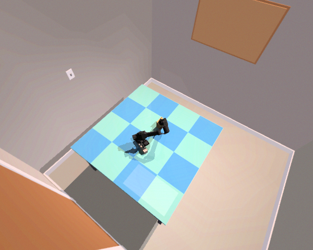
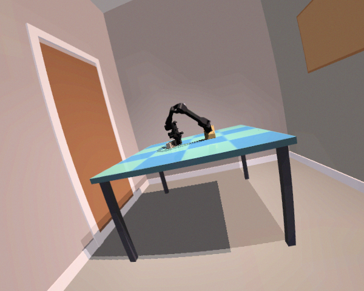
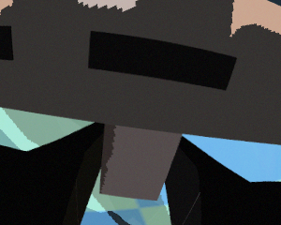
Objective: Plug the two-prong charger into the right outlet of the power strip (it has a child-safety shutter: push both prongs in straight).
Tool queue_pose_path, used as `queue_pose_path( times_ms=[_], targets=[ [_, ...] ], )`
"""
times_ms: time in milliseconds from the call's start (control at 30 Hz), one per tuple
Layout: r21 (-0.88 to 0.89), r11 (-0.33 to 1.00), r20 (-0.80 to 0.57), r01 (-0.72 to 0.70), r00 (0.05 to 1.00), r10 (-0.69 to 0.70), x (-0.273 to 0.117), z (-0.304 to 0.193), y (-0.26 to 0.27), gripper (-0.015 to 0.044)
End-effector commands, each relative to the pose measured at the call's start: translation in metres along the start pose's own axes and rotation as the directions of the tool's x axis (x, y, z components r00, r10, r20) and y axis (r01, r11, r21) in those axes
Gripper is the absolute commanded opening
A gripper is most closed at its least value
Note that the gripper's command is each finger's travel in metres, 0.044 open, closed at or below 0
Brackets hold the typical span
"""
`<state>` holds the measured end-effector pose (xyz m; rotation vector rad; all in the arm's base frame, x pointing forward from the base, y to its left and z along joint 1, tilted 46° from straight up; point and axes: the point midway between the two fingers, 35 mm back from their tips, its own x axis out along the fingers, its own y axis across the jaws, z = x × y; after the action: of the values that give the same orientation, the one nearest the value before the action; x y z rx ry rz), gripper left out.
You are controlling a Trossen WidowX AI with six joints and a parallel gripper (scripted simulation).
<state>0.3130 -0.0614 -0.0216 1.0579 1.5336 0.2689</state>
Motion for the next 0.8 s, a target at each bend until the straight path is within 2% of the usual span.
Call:
queue_pose_path(
  times_ms=[0, 767],
  targets=[
    [-0.021, 1.0, 0.029, 0.005, 1.0, -0.005, -0.0043, 0.0097, 0.0011, 0.0],
    [-0.021, 1.0, 0.029, 0.005, 1.0, -0.005, -0.0049, 0.0078, 0.0016, 0.0]
  ],
)
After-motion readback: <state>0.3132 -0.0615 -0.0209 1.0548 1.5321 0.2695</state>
